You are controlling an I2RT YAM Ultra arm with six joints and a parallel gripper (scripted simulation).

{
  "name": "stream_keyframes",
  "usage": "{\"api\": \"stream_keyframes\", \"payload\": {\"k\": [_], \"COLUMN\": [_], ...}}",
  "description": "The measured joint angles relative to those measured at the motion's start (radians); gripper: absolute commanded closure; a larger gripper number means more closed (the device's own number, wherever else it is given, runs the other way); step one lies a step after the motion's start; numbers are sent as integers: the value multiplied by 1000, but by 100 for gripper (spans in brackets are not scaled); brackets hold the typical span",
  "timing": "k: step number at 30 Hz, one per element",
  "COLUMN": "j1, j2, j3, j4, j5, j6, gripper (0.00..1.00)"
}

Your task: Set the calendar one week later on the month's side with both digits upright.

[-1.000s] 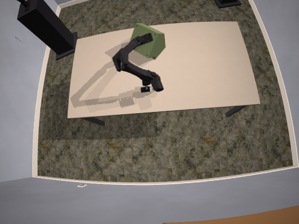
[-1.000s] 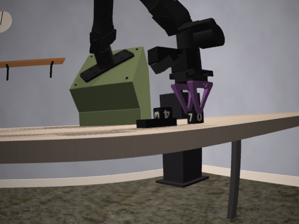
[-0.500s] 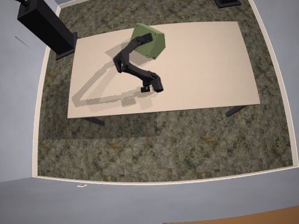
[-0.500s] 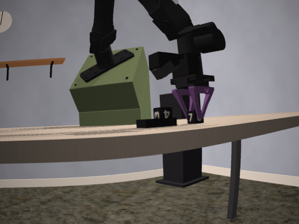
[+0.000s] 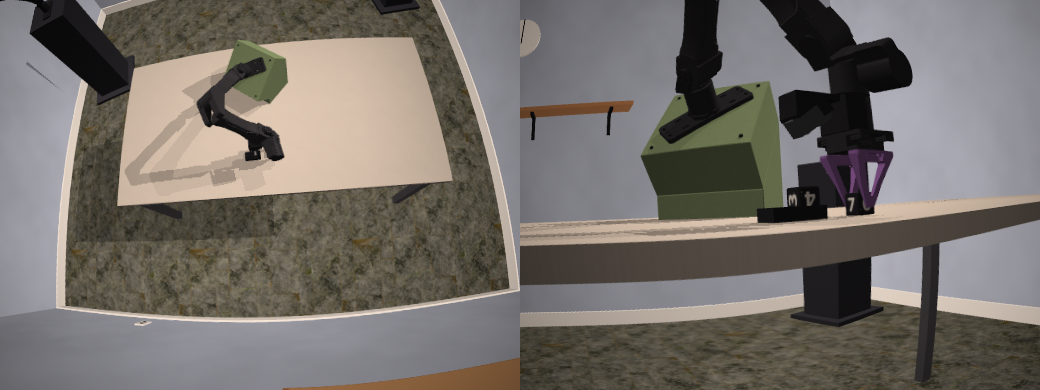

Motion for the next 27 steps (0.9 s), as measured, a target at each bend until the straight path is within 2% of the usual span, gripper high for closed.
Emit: {"api": "stream_keyframes", "payload": {"k": [19, 20, 27], "j1": [0, 0, 0], "j2": [0, 0, 0], "j3": [0, 0, 0], "j4": [0, 0, 0], "j5": [0, 0, 0], "j6": [0, 0, 0], "gripper": [55, 74, 74]}}
